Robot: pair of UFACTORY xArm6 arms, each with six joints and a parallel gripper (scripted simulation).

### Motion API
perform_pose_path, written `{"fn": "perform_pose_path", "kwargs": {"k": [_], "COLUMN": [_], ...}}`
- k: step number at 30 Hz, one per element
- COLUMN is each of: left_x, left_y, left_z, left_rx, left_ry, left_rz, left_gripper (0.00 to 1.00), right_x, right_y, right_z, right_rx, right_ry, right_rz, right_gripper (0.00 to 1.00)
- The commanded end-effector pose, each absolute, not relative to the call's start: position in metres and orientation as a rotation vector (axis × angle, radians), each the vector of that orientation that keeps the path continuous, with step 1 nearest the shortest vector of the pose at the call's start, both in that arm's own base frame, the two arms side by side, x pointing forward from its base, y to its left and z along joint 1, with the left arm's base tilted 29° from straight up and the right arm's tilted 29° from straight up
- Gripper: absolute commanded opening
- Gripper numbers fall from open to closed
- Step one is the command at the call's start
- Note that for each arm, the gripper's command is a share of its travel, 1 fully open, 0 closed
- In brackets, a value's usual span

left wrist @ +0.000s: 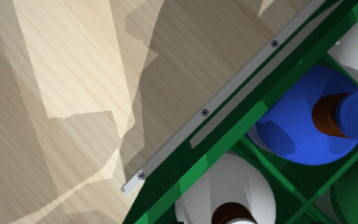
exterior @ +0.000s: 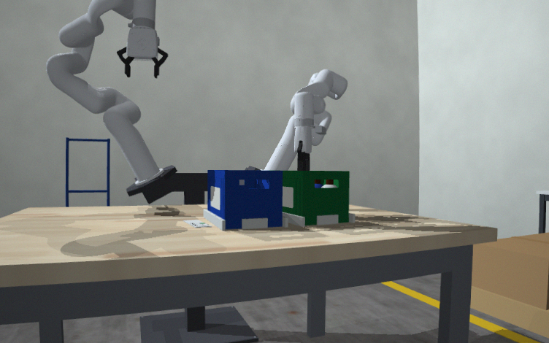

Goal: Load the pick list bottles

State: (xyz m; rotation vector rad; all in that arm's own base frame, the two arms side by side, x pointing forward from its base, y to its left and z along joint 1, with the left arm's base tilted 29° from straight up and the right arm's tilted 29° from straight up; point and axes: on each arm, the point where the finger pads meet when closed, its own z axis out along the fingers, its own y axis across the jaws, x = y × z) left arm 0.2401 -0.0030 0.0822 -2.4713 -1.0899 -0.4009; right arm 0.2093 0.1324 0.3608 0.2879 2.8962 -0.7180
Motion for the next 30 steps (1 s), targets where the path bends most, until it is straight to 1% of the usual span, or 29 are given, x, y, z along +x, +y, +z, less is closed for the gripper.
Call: {"fn": "perform_pose_path", "kwargs": {"k": [1, 30], "left_x": [0.242, 0.245], "left_y": [-0.002, 0.014], "left_z": [0.08, 0.051], "left_rx": [-2.473, -2.473], "left_ry": [-1.091, -1.091], "left_rz": [-0.405, -0.405], "left_gripper": [0.65, 0.65], "right_x": [0.21, 0.21], "right_y": [0.133, 0.133], "right_z": [0.361, 0.361], "right_rx": [0.288, 0.288], "right_ry": [2.896, 2.896], "right_rz": [-0.715, -0.715], "right_gripper": [1.0, 1.0]}}
